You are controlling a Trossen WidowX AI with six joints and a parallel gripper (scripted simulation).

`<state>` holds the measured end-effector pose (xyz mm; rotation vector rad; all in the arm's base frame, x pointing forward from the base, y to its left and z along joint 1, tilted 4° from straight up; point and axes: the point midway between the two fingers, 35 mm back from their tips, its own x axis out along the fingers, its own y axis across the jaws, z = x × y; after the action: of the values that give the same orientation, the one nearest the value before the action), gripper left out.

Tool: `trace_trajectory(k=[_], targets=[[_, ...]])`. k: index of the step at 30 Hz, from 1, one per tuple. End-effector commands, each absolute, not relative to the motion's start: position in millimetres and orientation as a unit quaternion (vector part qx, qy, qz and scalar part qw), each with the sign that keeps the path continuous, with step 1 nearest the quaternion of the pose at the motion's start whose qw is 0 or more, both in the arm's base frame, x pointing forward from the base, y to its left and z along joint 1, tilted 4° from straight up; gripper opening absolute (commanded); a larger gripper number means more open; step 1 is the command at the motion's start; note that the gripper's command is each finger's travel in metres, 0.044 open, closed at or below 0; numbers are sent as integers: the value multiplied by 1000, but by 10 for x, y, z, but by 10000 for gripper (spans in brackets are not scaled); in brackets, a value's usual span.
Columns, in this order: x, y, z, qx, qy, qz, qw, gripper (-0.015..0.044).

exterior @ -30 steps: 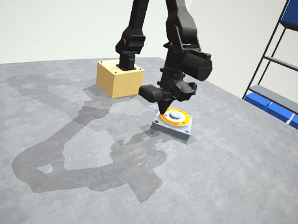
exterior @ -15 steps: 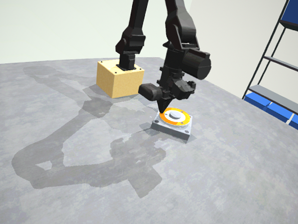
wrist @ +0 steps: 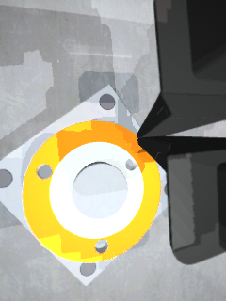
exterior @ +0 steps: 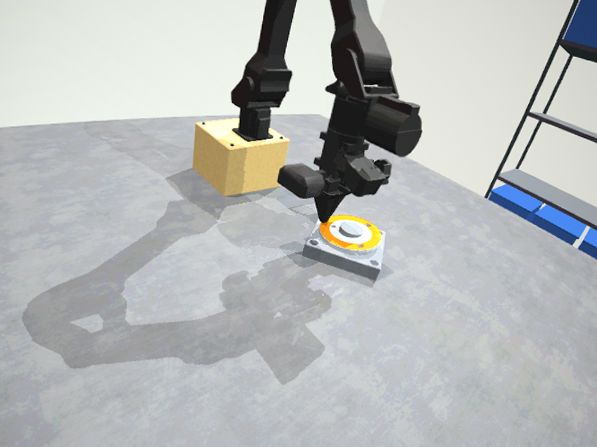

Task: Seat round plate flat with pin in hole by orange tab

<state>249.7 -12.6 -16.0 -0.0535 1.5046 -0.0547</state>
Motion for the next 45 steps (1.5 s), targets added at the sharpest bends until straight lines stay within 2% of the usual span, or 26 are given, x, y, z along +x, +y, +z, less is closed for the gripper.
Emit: trace_trajectory(k=[1, 45], targets=[[2419, -77, -191, -23, 690, -21, 723, 0], [2356, 315, -203, -22, 690, -19, 723, 0]])
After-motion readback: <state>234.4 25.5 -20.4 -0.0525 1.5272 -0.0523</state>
